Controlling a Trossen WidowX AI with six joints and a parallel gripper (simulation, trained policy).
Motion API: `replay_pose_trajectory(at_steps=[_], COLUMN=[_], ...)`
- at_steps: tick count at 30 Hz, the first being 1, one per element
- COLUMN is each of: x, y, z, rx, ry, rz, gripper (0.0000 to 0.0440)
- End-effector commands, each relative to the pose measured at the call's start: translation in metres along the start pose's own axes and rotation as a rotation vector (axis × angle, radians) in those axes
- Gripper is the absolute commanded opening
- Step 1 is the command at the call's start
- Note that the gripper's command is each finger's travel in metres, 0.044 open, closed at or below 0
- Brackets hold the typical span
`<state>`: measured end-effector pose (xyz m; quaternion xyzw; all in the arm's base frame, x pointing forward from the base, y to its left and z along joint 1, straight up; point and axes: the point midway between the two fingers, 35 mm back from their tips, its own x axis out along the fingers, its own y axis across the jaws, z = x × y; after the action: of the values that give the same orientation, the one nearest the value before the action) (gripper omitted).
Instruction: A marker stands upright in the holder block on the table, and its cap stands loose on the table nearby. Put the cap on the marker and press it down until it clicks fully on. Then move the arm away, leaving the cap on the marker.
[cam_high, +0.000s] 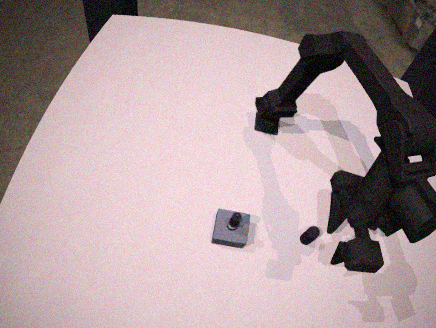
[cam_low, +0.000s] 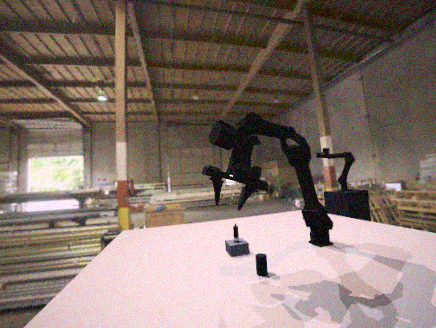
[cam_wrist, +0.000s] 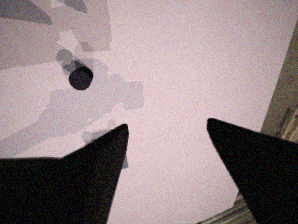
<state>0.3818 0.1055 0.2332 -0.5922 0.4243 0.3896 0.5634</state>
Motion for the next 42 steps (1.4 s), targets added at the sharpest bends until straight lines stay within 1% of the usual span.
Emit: replay_pose_trajectory(at_steps=[1, 25, 42], x=[0.006, 0.041, 0.072], y=[0.007, 0.051, 0.084], z=[0.002, 0.017, 0.027], rx=[0.009, 0.045, 0.008], ry=[-0.005, -0.026, -0.026], rz=[0.041, 0.311, 0.479], gripper=[0.0316, 0.0315, 0.0305])
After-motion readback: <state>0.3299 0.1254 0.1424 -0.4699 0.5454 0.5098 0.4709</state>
